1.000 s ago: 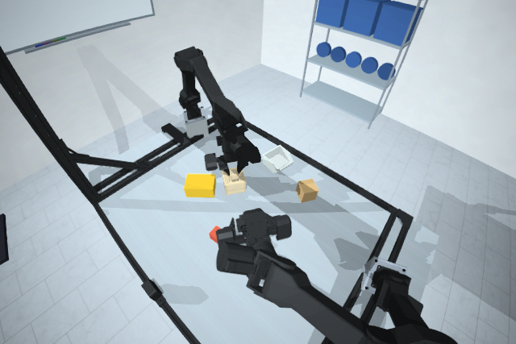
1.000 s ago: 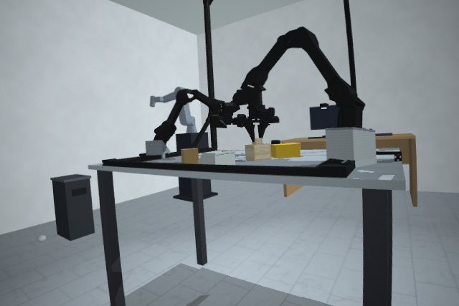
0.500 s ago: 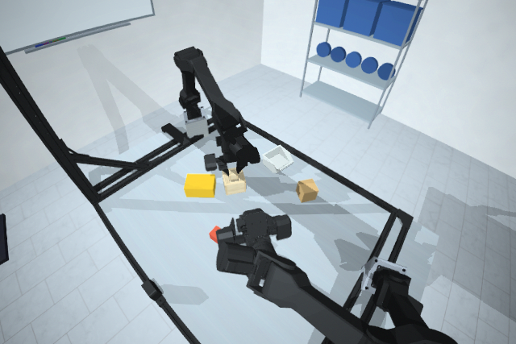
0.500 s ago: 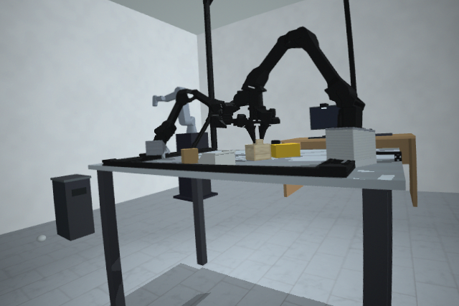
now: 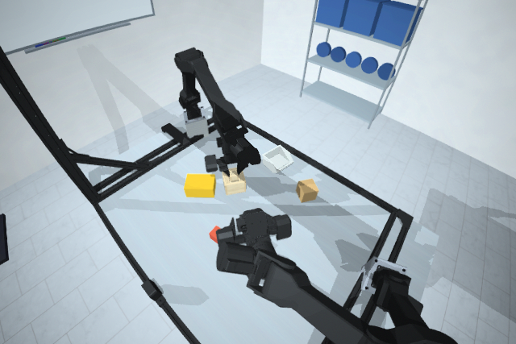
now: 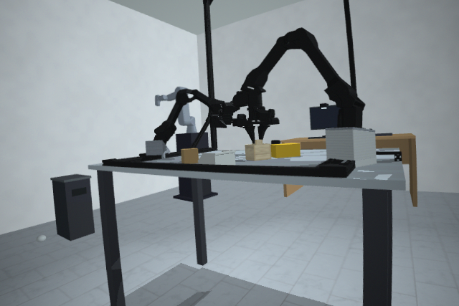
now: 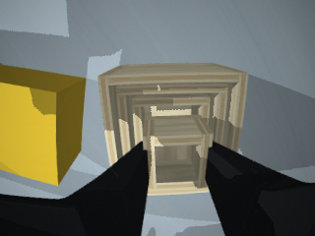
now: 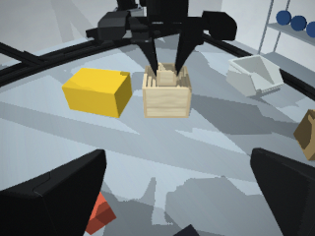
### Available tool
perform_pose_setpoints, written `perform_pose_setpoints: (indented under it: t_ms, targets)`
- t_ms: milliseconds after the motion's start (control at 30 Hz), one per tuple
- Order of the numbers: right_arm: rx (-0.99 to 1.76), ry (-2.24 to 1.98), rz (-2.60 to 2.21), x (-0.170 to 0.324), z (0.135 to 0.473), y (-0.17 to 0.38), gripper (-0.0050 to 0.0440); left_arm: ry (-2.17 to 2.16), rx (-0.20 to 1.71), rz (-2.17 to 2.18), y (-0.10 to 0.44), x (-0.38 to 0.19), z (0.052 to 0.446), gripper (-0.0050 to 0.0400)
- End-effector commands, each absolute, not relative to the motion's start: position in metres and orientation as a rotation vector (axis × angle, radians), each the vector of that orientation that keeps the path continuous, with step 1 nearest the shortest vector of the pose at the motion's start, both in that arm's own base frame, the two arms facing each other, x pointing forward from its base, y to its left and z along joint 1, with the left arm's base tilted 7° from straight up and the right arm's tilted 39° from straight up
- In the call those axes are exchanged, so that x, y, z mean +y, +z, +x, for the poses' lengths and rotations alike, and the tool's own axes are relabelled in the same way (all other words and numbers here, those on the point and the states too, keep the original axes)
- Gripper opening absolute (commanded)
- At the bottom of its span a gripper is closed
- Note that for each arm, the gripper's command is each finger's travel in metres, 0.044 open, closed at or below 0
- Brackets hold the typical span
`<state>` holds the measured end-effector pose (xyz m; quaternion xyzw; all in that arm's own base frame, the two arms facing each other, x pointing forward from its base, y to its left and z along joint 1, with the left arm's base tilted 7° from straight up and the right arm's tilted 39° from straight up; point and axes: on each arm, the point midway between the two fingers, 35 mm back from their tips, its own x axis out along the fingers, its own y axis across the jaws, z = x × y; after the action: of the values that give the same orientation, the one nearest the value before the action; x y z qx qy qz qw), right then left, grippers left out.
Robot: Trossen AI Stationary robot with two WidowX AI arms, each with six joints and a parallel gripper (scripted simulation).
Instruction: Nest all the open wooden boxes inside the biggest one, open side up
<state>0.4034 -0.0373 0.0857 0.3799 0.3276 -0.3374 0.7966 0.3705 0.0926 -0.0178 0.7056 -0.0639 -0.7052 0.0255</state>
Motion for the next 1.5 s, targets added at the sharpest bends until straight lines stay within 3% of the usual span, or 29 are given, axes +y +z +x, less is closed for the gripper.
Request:
perform_pose_setpoints:
  t_ms: [0,233,400,467,867,1200,1467]
  targets:
    - [0.699,-0.727,0.818,-0.038,0.404,0.087,0.0400,-2.175,-0.200,2.182,-0.018,0.092,0.372,0.0000]
    - [0.699,-0.727,0.818,-0.038,0.404,0.087,0.0400,-2.175,-0.200,2.182,-0.018,0.092,0.370,0.0000]
    - [0.699,-0.727,0.818,-0.038,0.404,0.087,0.0400,-2.181,-0.198,2.180,-0.018,0.093,0.371,0.0120]
    - [0.699,-0.727,0.818,-0.038,0.404,0.087,0.0400,-2.181,-0.198,2.180,-0.018,0.093,0.371,0.0120]
    - [0.699,-0.727,0.818,-0.038,0.404,0.087,0.0400,-2.181,-0.198,2.180,-0.018,0.093,0.371,0.0400]
    - [0.699,-0.727,0.818,-0.038,0.404,0.087,0.0400,-2.187,-0.216,2.189,-0.018,0.093,0.371,0.0400]
    - [0.699,-0.727,0.818,-0.038,0.404,0.087,0.0400,-2.337,-0.941,2.430,-0.007,0.094,0.371,0.0400]
